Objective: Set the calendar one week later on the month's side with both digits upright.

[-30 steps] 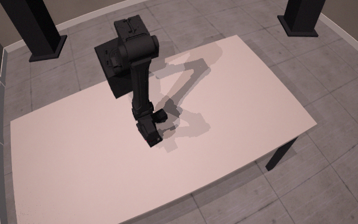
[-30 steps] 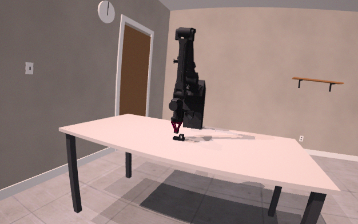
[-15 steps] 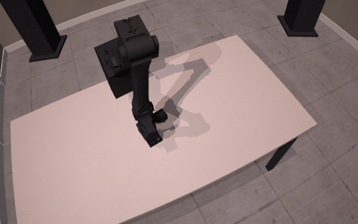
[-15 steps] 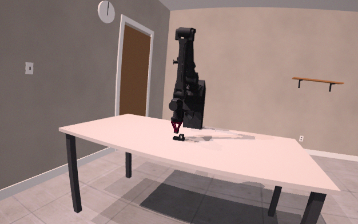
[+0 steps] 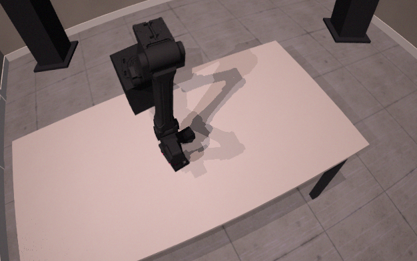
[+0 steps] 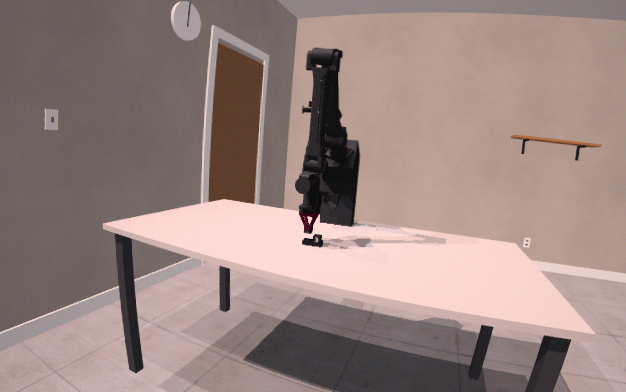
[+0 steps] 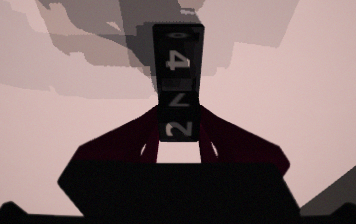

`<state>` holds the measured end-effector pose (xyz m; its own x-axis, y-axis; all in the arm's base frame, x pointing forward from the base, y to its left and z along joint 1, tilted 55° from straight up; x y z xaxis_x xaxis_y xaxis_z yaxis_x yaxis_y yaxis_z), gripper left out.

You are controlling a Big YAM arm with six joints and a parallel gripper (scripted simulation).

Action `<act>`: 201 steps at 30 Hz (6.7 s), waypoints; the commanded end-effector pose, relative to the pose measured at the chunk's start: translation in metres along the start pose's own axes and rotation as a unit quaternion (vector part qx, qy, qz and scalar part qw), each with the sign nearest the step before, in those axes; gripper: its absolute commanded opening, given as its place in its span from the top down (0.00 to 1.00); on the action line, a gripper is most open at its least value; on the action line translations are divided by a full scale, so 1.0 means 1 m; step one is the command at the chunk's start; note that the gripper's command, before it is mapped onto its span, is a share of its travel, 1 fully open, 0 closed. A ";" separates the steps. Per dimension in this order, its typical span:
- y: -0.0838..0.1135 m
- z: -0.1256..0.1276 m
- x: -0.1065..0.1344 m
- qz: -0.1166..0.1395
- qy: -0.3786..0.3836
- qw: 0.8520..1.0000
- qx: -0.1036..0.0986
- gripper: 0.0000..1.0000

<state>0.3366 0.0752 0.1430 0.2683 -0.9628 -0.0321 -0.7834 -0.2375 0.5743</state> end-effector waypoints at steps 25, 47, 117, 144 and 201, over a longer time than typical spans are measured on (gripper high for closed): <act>0.003 0.002 -0.009 -0.006 0.000 1.000 0.007 0.75; 0.003 0.003 -0.009 -0.006 0.000 1.000 0.006 0.75; -0.023 0.001 -0.009 -0.006 -0.001 1.000 0.004 0.75; -0.024 0.006 -0.009 -0.006 -0.001 1.000 0.001 0.75; -0.034 0.003 -0.009 -0.006 -0.001 1.000 0.004 0.75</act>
<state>0.3613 0.0857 0.1221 0.2690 -0.9626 -0.0310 -0.7835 -0.2374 0.5742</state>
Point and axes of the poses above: the point where the finger pads meet when closed, its own y axis back along the fingers, its own z axis across the jaws, x = y × z, the point moved 9 cm from there along y, back along the fingers, and after that the axes turned 6 degrees about -y, right-handed, at the moved point
